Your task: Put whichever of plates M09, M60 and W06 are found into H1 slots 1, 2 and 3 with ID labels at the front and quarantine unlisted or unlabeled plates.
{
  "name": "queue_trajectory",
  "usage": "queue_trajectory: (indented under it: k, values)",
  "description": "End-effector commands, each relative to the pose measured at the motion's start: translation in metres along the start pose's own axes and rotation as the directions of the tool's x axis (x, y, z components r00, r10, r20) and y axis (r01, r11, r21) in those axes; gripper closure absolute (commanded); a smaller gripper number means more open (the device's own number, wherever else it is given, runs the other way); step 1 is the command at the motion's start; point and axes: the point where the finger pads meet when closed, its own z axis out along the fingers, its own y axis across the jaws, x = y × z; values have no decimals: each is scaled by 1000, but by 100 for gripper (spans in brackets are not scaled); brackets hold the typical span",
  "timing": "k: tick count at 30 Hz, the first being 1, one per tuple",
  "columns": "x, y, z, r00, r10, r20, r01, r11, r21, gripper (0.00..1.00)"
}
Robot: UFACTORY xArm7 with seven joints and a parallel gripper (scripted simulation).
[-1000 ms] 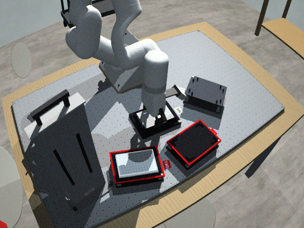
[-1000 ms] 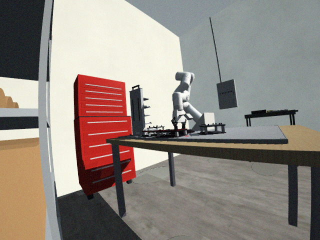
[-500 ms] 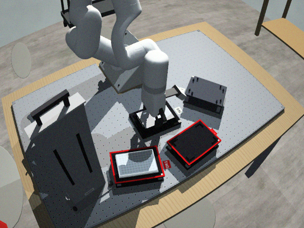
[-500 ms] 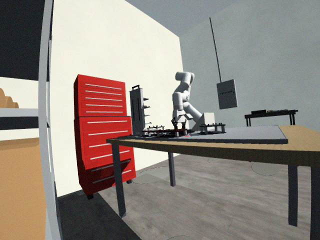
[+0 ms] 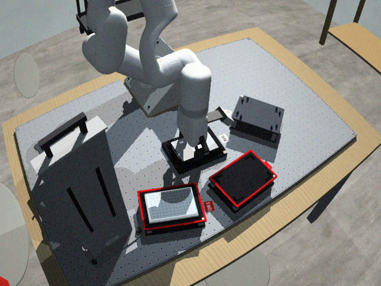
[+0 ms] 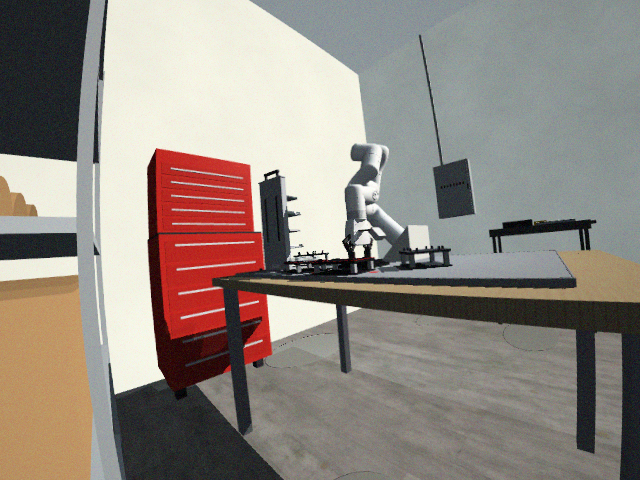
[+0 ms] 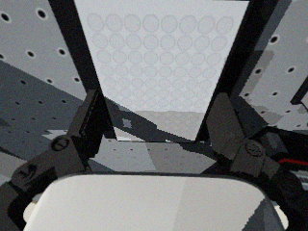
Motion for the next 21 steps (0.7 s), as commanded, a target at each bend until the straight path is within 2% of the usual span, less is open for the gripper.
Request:
queue_trajectory:
  k: [1, 17, 21]
  values:
    - [1, 1, -1, 1000, 0, -2, 0, 1000, -3, 0]
    - [1, 1, -1, 1000, 0, -2, 0, 1000, -3, 0]
    - [1, 1, -7, 1000, 0, -2, 0, 1000, -3, 0]
